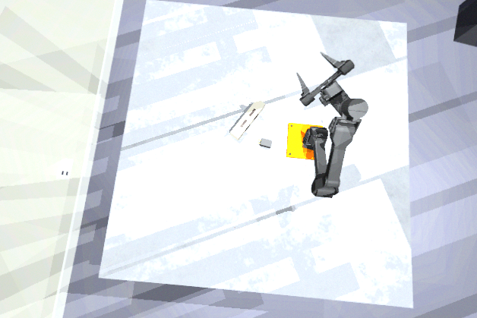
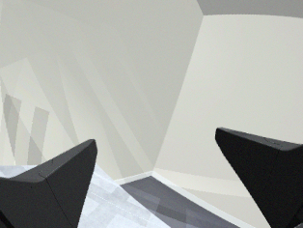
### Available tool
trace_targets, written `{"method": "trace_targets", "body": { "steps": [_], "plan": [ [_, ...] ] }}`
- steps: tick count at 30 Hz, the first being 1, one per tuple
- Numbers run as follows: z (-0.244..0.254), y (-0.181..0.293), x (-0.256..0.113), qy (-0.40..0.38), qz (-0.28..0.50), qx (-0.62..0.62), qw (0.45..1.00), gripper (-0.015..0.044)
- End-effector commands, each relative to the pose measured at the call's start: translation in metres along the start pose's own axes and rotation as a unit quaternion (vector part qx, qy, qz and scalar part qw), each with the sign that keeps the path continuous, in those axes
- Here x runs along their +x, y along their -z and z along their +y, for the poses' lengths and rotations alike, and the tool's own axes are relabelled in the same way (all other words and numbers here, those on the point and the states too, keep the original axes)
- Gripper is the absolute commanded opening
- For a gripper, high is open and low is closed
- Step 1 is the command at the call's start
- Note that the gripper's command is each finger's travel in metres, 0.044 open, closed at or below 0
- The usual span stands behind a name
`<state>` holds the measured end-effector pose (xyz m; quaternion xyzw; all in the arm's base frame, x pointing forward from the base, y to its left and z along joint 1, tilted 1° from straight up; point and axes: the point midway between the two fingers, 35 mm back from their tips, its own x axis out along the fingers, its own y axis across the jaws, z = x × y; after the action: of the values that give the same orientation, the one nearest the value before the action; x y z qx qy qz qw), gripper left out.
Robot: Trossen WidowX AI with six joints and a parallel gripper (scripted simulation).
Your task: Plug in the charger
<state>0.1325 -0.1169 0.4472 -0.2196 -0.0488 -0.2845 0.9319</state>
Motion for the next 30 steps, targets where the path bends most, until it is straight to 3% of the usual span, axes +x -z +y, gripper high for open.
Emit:
{"method": "trace_targets", "body": {
  "steps": [1, 30],
  "plan": [
    [0.0, 0.008, 0.006, -0.01, 0.012, 0.03, 0.999, 0.044],
    [0.047, 0.075, 0.051, -0.125, 0.139, 0.214, 0.959, 0.044]
  ]
}}
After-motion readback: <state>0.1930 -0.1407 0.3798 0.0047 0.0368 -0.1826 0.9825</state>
